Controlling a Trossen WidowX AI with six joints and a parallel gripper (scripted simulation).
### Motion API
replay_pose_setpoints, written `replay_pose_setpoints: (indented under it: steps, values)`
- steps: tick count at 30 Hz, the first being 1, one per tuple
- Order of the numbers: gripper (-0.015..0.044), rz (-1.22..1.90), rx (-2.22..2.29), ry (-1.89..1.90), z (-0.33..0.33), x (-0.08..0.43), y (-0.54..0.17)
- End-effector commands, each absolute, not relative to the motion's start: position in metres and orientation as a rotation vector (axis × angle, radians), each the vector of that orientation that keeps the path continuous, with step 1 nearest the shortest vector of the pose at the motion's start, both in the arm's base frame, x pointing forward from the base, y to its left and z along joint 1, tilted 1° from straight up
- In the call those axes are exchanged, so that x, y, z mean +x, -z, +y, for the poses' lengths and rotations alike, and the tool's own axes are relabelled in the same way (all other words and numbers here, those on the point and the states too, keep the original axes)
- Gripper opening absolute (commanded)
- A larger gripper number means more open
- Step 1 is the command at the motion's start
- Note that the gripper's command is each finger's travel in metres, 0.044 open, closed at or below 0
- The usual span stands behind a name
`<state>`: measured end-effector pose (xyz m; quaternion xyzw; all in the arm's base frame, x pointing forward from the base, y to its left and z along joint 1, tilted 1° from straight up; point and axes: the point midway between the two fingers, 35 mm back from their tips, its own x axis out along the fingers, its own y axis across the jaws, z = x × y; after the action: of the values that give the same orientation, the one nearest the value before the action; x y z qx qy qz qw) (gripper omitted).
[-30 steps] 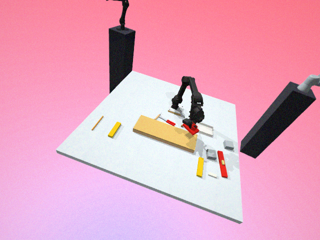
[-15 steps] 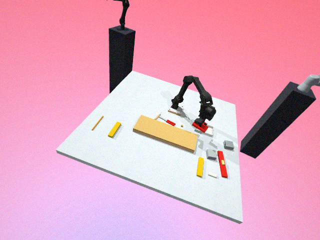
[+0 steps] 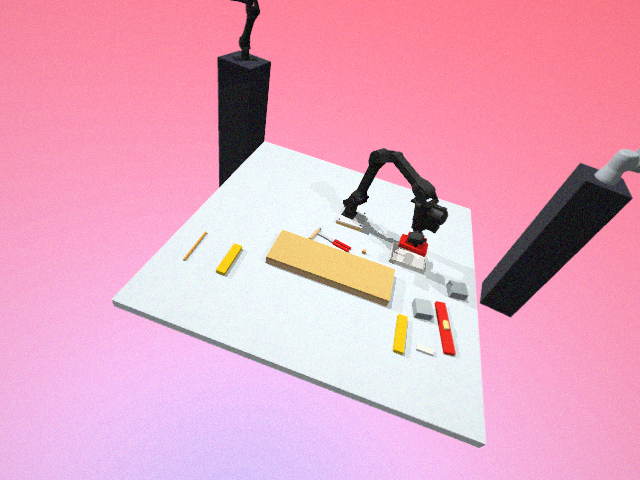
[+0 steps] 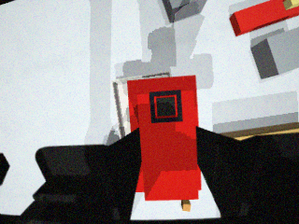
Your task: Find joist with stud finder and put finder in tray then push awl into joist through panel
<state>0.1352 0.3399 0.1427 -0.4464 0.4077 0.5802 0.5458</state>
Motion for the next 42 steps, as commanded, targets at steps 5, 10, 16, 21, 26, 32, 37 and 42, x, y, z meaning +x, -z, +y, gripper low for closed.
replay_pose_setpoints:
  steps: [5,10,16,21,26,32,37,42]
  values:
    - [0.0000,0.925,-1.094,-1.442,0.348,0.107,-0.144]
    - [0.0000,0.925,-1.094,-1.442,0.349,0.107,-0.138]
    - [0.0000,0.925,-1.094,-1.442,0.350,0.108,-0.129]
    - [0.0000,0.924,-1.094,-1.442,0.350,0.108,-0.120]
    - [0.0000,0.924,-1.094,-1.442,0.351,0.109,-0.112]
    - [0.0000,0.924,-1.094,-1.442,0.351,0.109,-0.102]
    - [0.0000,0.924,-1.094,-1.442,0.351,0.109,-0.094]
    - [0.0000,0.925,-1.094,-1.442,0.351,0.109,-0.086]
